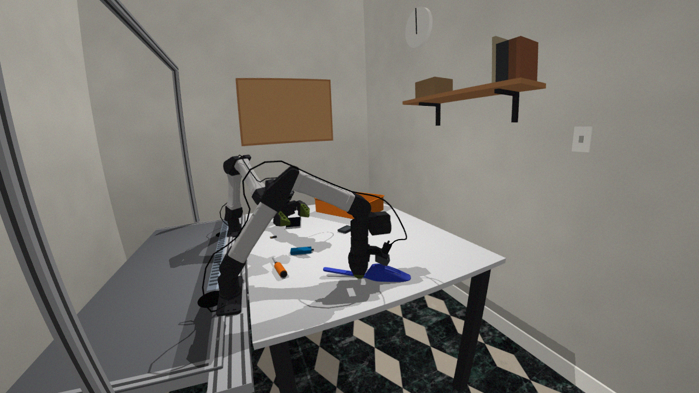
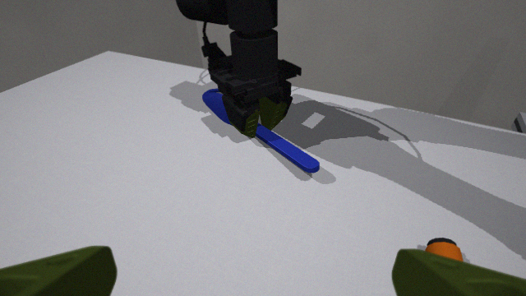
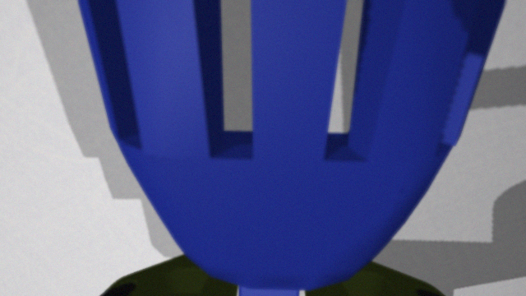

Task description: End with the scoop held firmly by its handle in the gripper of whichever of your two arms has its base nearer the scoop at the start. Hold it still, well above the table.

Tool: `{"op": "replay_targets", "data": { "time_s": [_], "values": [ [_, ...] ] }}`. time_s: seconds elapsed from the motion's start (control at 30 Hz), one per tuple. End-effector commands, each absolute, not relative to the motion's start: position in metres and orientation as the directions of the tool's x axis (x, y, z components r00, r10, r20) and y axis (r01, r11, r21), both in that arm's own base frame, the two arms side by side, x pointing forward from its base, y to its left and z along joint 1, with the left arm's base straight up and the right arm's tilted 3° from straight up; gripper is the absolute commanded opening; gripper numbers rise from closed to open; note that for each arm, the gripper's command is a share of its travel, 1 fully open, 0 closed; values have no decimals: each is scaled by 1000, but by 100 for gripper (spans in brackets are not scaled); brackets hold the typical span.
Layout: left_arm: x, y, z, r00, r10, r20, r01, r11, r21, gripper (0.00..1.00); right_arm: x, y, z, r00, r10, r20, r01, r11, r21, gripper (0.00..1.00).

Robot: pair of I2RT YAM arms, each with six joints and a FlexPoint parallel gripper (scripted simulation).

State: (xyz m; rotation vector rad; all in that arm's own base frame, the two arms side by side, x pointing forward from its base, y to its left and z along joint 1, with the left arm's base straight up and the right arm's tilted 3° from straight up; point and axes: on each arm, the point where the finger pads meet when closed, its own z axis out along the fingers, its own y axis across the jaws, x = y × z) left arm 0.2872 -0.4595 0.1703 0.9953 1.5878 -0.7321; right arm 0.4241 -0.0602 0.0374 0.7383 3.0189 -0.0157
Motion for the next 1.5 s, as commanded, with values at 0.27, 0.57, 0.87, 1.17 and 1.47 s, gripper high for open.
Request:
{"op": "replay_targets", "data": {
  "time_s": [0.27,0.57,0.87,1.17,1.47],
  "values": [
    [287,-468,208,-58,214,-975,879,474,52,100,430,-59,68,-881,463,-94,464,886,7,0],
    [290,-474,236,-26,150,-988,876,480,50,100,425,-57,122,-878,469,-94,470,883,9,0],
    [291,-477,253,-21,144,-989,873,484,52,100,424,-57,130,-880,469,-69,470,883,-1,0],
    [291,-477,254,-19,141,-990,874,483,52,100,424,-56,130,-881,469,-69,470,883,-1,0],
    [291,-477,254,-19,141,-990,874,483,52,100,424,-56,130,-881,469,-69,470,883,-1,0]
  ]
}}
